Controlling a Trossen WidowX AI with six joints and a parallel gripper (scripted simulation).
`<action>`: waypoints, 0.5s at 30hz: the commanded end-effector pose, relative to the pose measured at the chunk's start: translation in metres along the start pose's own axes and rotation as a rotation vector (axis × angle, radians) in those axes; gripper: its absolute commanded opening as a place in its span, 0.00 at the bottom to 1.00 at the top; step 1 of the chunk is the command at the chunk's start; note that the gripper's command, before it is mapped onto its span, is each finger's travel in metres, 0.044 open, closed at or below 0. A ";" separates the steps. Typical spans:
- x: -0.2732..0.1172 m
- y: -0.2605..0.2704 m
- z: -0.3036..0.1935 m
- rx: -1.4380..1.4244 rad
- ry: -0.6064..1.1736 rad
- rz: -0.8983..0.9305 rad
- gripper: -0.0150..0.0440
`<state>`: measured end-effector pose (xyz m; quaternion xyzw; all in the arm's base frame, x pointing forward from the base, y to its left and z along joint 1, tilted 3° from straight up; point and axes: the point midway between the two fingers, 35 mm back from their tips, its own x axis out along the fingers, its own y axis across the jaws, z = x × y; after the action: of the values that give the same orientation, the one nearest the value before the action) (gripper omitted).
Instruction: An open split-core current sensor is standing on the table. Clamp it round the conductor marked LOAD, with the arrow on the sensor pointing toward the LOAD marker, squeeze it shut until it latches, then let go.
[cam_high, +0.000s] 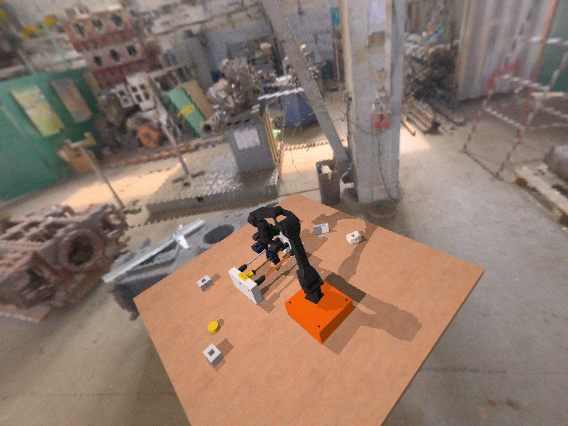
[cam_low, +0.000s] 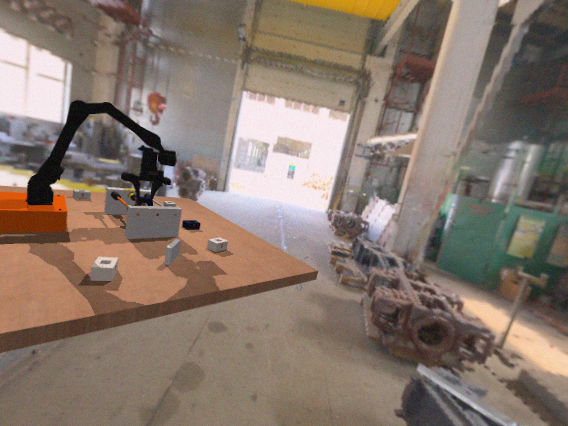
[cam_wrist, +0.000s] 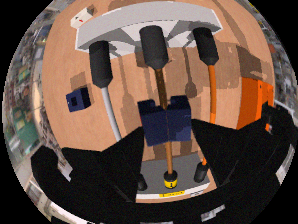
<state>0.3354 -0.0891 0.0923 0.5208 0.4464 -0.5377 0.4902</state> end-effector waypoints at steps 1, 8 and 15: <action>0.000 0.000 0.000 0.000 0.000 -0.001 0.79; 0.000 0.000 0.000 0.000 0.000 -0.001 1.00; 0.012 0.000 0.000 -0.001 -0.001 -0.006 1.00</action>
<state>0.3357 -0.0891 0.0916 0.5212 0.4459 -0.5373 0.4907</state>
